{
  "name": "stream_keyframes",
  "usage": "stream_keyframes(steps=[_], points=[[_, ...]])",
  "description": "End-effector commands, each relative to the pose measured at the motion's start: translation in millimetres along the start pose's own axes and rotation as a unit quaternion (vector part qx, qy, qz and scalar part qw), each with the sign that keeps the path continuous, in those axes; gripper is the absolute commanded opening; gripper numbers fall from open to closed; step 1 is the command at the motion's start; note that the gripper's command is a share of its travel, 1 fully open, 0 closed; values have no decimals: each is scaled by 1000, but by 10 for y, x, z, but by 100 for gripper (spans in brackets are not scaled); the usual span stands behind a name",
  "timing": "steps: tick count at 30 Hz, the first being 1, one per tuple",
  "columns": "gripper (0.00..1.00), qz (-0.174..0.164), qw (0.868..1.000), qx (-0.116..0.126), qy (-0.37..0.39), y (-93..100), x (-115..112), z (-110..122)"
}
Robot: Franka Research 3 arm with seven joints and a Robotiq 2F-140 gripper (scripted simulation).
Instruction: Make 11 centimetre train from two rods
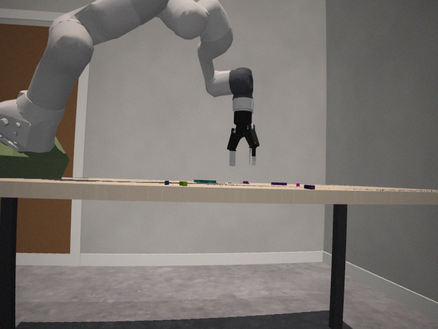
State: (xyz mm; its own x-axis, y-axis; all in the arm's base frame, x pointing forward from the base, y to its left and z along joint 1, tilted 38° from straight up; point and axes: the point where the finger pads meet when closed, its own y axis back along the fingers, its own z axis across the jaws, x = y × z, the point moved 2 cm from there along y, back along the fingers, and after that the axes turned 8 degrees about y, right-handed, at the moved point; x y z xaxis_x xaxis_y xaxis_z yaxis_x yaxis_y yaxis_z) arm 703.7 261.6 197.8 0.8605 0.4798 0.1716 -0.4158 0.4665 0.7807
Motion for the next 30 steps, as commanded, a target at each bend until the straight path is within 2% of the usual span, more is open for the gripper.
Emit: stream_keyframes(steps=[1,15,30], points=[[100,7,996,0,-83,13,-13,-34],[100,8,985,0,-174,15,-88,-79],[100,8,955,1,-298,17,-198,-140]])
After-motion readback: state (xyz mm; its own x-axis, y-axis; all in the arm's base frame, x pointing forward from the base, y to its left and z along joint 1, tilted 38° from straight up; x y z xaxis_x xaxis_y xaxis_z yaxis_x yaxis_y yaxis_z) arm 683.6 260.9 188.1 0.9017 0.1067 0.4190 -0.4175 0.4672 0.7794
